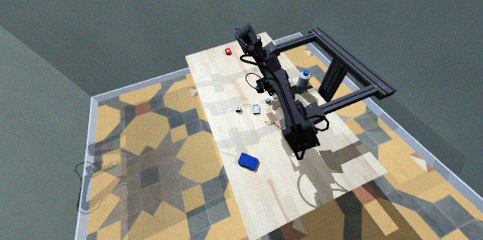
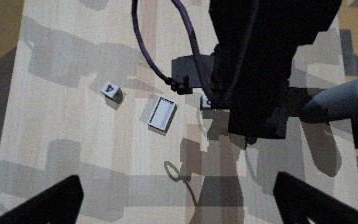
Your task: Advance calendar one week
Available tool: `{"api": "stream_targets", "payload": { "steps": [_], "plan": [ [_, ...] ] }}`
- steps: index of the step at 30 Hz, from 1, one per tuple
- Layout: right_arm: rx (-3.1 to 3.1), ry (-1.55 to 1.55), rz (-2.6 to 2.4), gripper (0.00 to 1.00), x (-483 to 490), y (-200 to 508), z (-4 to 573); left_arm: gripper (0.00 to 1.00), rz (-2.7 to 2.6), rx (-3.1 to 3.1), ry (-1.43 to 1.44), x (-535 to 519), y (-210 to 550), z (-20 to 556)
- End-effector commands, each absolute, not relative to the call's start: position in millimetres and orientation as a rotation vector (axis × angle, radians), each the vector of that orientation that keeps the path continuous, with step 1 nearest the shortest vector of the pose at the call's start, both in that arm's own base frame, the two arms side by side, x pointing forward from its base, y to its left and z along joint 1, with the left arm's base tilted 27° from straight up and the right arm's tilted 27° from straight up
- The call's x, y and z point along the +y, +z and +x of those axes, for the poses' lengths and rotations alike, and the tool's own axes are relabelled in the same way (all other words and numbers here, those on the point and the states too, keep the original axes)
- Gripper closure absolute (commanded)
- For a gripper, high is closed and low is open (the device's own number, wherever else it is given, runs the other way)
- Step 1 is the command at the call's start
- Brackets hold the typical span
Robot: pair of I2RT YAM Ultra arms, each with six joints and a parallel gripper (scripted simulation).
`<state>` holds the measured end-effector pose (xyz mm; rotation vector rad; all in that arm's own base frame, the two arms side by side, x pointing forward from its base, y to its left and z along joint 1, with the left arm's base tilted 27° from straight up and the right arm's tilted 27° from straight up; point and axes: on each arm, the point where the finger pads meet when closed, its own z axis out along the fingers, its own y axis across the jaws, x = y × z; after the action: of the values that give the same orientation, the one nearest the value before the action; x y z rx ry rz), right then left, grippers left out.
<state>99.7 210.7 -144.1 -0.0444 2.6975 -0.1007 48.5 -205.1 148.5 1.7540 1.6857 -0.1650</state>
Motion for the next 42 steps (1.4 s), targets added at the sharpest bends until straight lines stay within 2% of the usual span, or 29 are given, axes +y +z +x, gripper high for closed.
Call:
{"api": "stream_targets", "payload": {
  "steps": [1, 2, 11, 13, 18, 31, 42],
  "plan": [
    [2.684, -0.069, -0.047, 0.43, 219, -137, 98, 0.0, 1.614, 1.745, -0.29, -240, 151, 61],
    [2.685, -0.073, -0.056, 0.4, 219, -137, 98, 0.0, 1.566, 1.769, -0.302, -245, 151, 69],
    [2.691, -0.349, -0.479, 0.4, 200, -144, 91, 0.0, 1.084, 1.971, -0.284, -252, 137, 187],
    [2.691, -0.349, -0.479, 0.4, 200, -144, 91, 0.0, 1.084, 1.971, -0.284, -252, 137, 187],
    [2.605, -0.547, -0.875, 0.4, 205, -142, 90, 0.0, 0.943, 2.041, -0.227, -231, 124, 226],
    [2.34, -0.851, -1.519, 0.4, 218, -142, 84, 0.0, 0.906, 2.076, -0.19, -220, 118, 235],
    [1.816, -1.153, -2.18, 0.4, 234, -144, 77, 0.0, 0.906, 2.076, -0.19, -220, 118, 235]
  ]
}}
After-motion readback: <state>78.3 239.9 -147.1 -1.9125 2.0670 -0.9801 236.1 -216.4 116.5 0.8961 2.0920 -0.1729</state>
